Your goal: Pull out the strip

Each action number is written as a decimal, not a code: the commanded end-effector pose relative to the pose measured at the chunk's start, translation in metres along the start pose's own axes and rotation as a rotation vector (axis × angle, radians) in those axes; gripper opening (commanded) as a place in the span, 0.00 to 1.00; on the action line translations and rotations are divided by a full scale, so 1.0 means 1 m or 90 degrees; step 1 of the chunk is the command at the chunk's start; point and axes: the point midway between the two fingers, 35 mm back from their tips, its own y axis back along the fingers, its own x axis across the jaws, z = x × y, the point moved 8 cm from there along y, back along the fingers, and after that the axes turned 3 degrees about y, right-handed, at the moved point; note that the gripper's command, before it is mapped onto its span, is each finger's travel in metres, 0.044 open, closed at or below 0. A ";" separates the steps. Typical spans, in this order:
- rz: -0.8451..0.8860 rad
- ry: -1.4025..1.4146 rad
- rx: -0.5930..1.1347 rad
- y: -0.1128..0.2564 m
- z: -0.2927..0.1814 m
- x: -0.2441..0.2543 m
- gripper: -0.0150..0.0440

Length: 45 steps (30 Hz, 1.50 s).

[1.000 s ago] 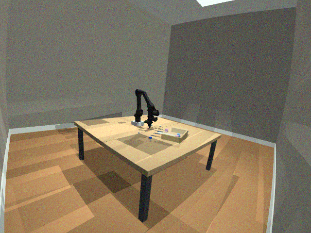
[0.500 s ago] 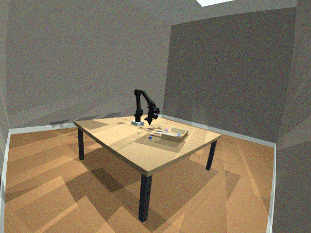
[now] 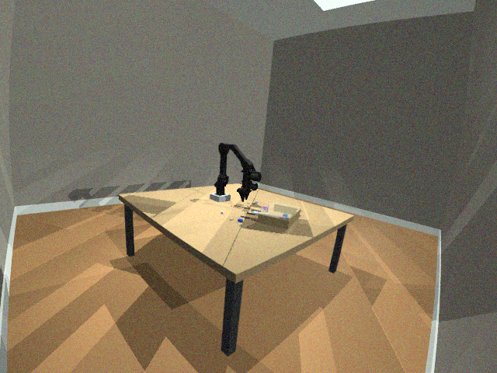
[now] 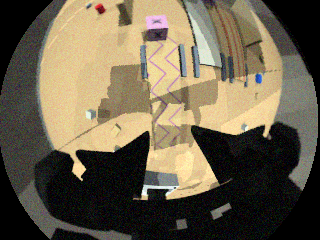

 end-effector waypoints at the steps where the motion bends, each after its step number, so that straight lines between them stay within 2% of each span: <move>1: -0.001 0.000 -0.003 0.002 0.015 -0.001 0.92; 3: -0.001 0.000 -0.003 0.003 0.022 -0.001 1.00; 44: -0.001 0.000 -0.011 0.024 0.163 -0.008 1.00; 45: -0.001 0.000 -0.011 0.024 0.163 -0.008 0.96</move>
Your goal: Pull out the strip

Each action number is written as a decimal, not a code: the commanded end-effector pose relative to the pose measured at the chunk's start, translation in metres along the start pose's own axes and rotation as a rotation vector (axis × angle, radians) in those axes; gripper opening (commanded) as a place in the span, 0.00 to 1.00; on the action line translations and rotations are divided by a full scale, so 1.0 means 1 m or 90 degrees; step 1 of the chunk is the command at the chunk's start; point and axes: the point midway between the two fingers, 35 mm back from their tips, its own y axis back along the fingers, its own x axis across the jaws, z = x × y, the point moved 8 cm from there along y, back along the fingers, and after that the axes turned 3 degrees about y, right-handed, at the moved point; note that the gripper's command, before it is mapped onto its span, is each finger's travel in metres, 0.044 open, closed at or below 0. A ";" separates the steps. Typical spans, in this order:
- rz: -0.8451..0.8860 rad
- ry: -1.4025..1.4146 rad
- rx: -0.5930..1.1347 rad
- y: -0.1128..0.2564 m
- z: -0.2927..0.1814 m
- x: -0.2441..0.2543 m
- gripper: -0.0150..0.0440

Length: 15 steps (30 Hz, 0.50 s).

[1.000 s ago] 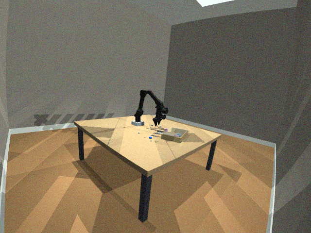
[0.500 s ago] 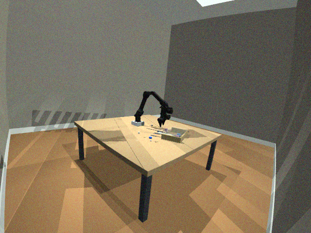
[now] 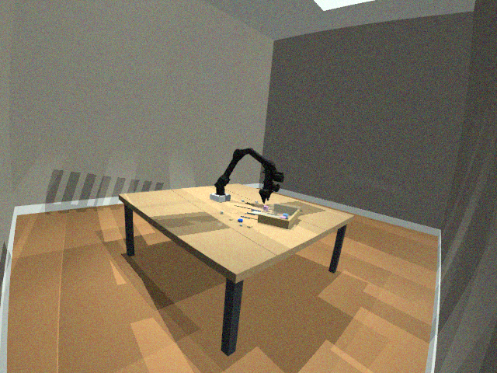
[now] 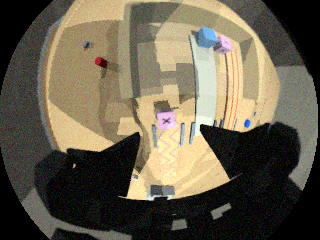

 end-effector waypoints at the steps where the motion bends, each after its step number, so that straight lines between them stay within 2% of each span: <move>1: 0.002 0.000 0.001 0.000 0.005 0.001 0.91; 6: 0.002 0.000 0.001 -0.008 0.005 0.001 0.69; 15: 0.002 0.000 0.001 -0.023 0.006 0.001 0.68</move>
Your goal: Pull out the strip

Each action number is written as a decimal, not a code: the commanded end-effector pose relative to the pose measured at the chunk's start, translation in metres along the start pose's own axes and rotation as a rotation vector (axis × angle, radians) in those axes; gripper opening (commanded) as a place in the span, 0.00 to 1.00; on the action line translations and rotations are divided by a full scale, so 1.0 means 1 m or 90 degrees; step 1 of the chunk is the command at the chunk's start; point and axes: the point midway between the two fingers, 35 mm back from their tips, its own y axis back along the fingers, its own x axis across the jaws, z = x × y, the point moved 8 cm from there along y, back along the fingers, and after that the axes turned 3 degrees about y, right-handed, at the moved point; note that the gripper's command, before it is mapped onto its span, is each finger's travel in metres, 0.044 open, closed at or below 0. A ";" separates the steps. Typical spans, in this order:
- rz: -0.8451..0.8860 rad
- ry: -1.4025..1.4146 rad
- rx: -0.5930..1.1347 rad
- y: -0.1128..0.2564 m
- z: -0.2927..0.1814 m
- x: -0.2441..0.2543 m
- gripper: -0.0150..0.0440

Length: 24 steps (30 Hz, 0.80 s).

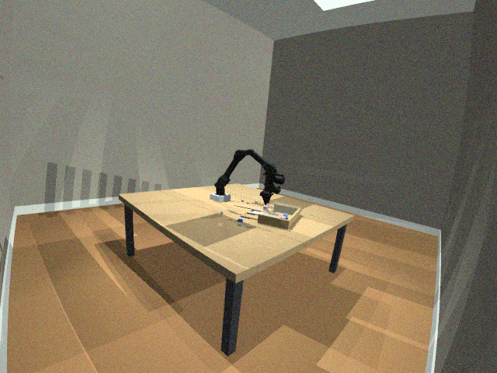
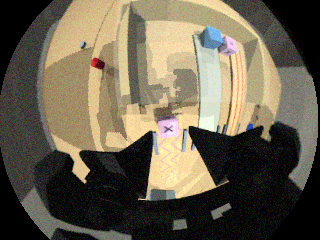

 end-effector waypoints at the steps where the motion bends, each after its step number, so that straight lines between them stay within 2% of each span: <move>1: 0.003 -0.001 0.008 -0.010 -0.002 0.001 0.68; 24: 0.003 -0.001 0.008 -0.040 -0.003 0.001 0.68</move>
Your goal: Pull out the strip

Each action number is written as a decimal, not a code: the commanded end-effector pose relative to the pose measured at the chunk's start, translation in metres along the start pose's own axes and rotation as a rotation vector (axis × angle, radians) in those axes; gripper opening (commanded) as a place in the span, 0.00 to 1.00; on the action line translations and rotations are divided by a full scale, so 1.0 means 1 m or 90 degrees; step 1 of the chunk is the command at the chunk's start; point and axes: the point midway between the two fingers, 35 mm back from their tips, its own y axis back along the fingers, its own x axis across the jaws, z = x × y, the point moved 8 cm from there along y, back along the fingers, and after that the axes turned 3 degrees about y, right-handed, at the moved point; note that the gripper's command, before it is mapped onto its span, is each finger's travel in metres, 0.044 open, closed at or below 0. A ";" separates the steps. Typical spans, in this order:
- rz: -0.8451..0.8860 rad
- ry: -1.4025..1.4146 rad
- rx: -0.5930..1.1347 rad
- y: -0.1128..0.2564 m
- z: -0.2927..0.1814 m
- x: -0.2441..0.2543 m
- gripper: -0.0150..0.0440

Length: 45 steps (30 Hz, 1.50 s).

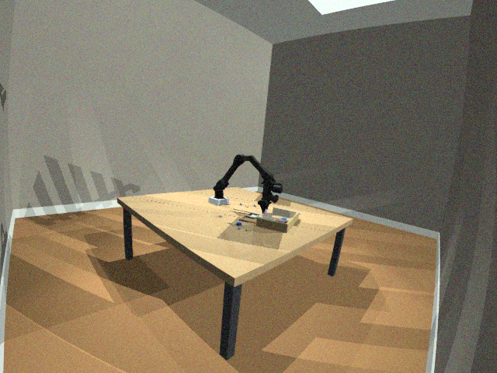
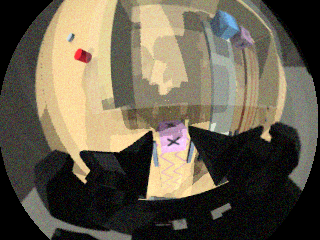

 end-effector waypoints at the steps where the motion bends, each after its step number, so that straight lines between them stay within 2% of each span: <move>1: 0.003 -0.001 0.004 -0.003 -0.002 0.000 0.68; 2: 0.003 -0.001 0.004 -0.003 -0.002 0.000 0.68; 6: 0.000 0.000 0.001 -0.001 0.000 0.000 0.50; 13: 0.000 0.000 0.001 -0.001 0.000 0.000 0.42; 17: 0.000 0.000 0.001 0.001 -0.002 0.000 0.25; 32: 0.003 -0.001 0.007 0.040 -0.056 0.010 0.25; 45: 0.004 -0.001 0.009 0.041 -0.089 0.016 0.25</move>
